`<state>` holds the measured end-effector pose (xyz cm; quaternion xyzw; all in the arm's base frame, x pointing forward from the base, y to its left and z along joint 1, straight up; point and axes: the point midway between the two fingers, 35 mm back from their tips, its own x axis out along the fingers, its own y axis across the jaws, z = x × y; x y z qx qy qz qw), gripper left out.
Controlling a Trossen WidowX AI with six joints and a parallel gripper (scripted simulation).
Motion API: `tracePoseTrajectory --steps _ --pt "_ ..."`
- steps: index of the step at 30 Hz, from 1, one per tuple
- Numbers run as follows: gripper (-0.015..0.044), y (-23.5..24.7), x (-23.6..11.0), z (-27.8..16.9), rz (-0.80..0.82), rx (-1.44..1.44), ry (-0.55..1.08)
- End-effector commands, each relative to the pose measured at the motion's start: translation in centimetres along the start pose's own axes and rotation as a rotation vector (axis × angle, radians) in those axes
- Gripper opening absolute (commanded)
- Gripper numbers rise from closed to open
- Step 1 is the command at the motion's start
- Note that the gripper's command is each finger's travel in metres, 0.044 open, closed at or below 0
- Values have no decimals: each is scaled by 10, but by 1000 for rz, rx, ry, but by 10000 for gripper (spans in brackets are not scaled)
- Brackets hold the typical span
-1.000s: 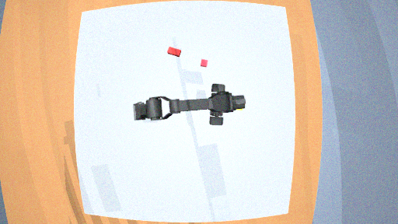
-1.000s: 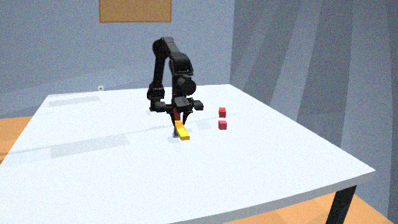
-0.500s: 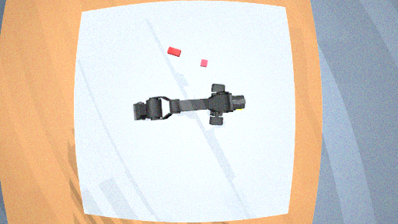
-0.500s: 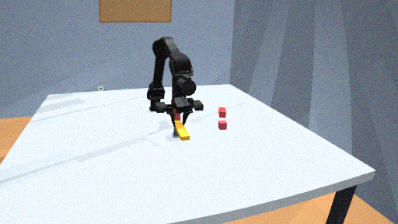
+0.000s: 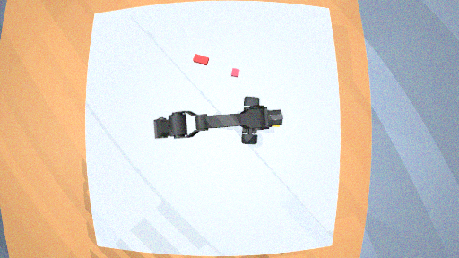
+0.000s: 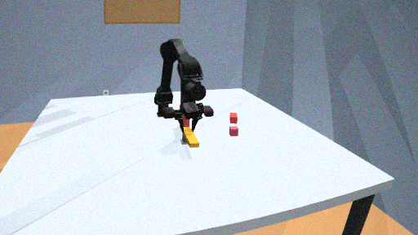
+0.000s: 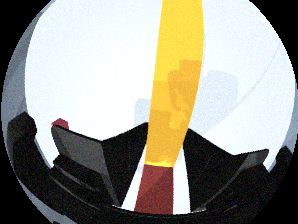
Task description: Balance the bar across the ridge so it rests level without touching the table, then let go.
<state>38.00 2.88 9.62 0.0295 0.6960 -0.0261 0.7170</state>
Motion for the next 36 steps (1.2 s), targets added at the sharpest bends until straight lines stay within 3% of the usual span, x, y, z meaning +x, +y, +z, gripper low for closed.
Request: tracePoseTrajectory --steps 1,36 --pt "0 0 1 0 -1 1 0" --pt "0 0 4 0 -1 1 0"
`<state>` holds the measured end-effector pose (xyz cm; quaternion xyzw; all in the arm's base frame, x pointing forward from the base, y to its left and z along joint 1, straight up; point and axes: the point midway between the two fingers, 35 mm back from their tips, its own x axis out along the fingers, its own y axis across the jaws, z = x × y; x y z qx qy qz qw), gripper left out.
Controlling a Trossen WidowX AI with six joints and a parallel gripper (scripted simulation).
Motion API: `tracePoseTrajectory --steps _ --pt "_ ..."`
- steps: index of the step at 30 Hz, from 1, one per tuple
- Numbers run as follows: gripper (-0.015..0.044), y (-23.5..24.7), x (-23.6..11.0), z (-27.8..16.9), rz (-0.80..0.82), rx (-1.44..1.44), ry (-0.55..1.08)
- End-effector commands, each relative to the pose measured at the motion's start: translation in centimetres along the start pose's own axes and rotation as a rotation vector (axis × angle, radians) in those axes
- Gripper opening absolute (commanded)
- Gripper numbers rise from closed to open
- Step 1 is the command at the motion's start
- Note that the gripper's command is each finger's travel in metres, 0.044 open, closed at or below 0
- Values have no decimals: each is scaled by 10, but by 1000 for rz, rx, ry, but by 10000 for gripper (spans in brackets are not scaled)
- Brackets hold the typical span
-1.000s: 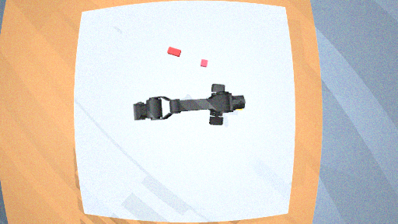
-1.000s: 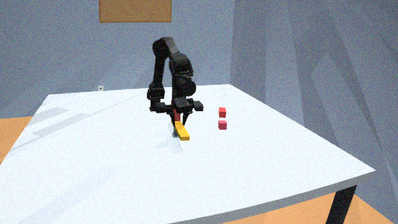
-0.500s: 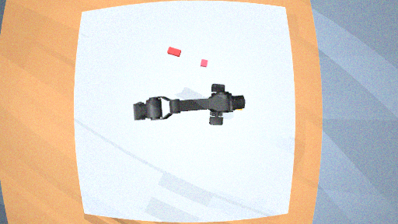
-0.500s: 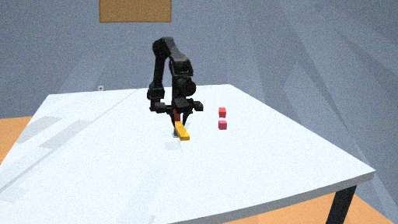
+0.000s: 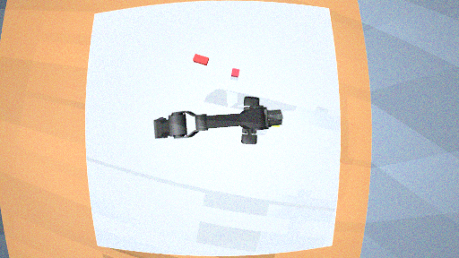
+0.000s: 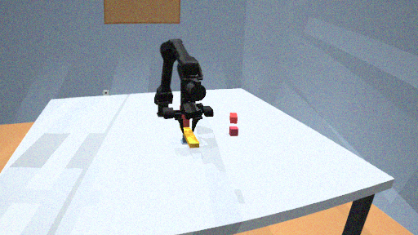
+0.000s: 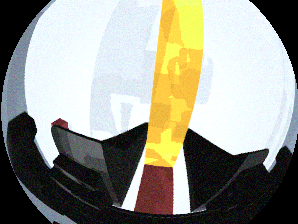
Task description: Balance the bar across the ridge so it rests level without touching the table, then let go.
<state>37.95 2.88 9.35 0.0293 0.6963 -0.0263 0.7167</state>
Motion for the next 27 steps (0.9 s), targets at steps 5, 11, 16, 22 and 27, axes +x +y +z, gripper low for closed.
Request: tracePoseTrajectory --steps 5,11,16,22,27 --pt "0 0 1 0 -1 1 -1" --pt "0 0 2 0 -1 1 -1" --pt "0 0 2 0 -1 1 -1" --pt "0 0 3 0 -1 1 -1" --pt "0 0 3 0 -1 1 -1"
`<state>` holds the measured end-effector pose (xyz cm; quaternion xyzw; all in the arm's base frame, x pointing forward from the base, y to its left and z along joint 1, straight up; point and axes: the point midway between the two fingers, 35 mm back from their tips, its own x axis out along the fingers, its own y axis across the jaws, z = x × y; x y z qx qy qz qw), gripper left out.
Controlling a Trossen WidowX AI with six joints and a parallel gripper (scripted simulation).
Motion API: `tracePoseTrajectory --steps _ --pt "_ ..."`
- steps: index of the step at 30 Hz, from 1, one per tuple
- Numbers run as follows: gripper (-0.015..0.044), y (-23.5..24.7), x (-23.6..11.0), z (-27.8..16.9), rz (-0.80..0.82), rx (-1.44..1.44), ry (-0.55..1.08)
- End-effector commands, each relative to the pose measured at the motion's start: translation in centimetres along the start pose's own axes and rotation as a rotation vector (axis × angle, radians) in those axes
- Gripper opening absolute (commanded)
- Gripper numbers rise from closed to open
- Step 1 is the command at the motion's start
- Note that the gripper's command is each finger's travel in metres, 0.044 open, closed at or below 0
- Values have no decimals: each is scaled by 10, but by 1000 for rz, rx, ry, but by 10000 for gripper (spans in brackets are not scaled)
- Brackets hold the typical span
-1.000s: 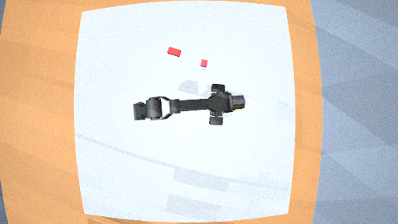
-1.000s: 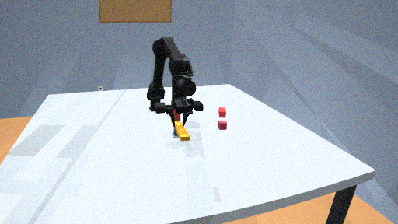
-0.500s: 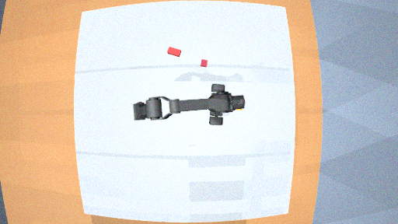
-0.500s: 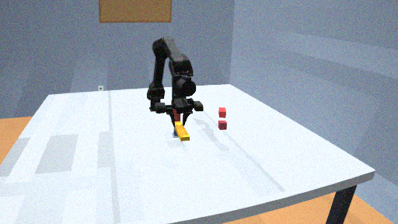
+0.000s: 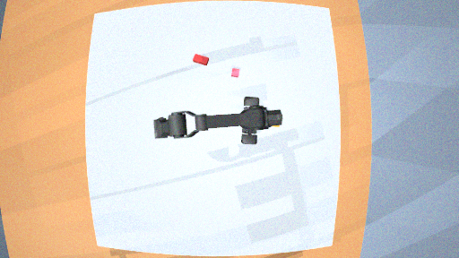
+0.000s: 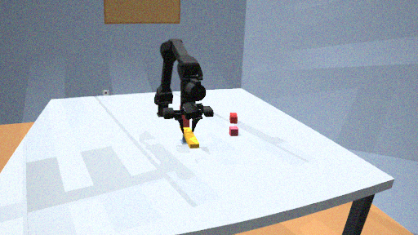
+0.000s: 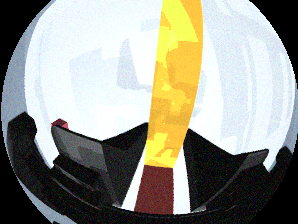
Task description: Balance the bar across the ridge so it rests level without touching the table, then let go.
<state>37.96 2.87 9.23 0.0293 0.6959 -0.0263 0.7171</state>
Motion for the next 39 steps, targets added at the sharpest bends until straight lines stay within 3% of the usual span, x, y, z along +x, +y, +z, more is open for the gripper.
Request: tracePoseTrajectory --steps 1,39 --pt "0 0 2 0 -1 1 0" --pt "0 0 5 1 -1 1 0"
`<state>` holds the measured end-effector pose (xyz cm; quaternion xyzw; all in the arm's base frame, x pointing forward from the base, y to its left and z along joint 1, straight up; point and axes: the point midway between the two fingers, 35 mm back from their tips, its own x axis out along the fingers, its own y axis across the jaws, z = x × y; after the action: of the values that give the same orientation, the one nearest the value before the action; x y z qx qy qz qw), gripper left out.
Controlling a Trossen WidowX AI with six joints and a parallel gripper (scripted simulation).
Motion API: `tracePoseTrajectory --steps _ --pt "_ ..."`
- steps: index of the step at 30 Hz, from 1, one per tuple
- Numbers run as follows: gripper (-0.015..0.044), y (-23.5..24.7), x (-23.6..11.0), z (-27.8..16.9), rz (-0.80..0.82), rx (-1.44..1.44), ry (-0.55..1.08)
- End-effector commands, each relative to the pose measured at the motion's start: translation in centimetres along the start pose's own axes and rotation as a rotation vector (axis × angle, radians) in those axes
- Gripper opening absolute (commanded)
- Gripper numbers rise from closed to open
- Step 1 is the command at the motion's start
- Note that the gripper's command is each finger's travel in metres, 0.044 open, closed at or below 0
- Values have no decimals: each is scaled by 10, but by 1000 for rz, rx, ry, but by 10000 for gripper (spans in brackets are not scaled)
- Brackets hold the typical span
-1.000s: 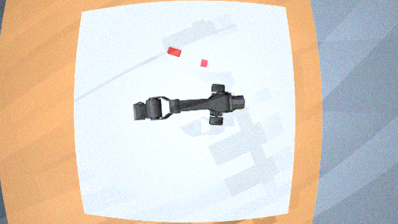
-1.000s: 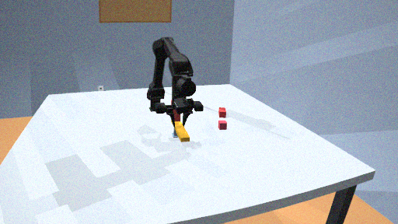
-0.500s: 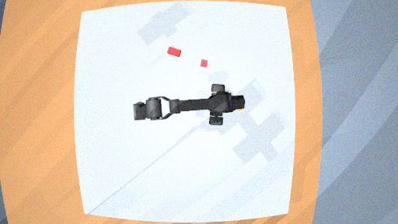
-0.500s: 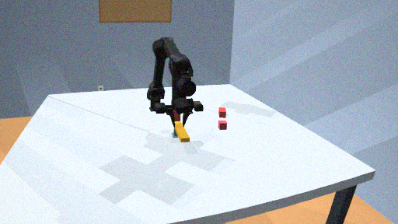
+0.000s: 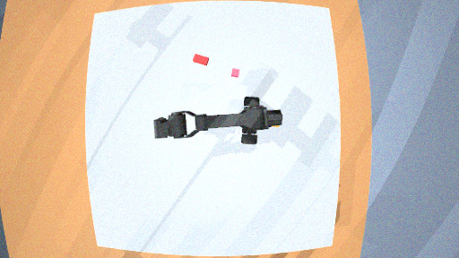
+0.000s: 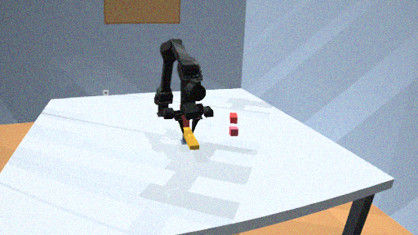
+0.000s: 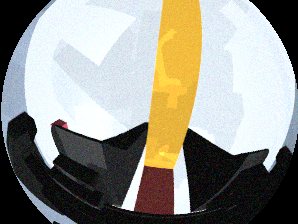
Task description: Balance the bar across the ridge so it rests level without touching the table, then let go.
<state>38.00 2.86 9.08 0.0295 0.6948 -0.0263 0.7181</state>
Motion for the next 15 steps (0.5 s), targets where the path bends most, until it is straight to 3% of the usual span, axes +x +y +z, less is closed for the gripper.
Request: tracePoseTrajectory --steps 1,15 --pt "0 0 4 0 -1 0 3" --pt "0 0 1 0 -1 0 3"
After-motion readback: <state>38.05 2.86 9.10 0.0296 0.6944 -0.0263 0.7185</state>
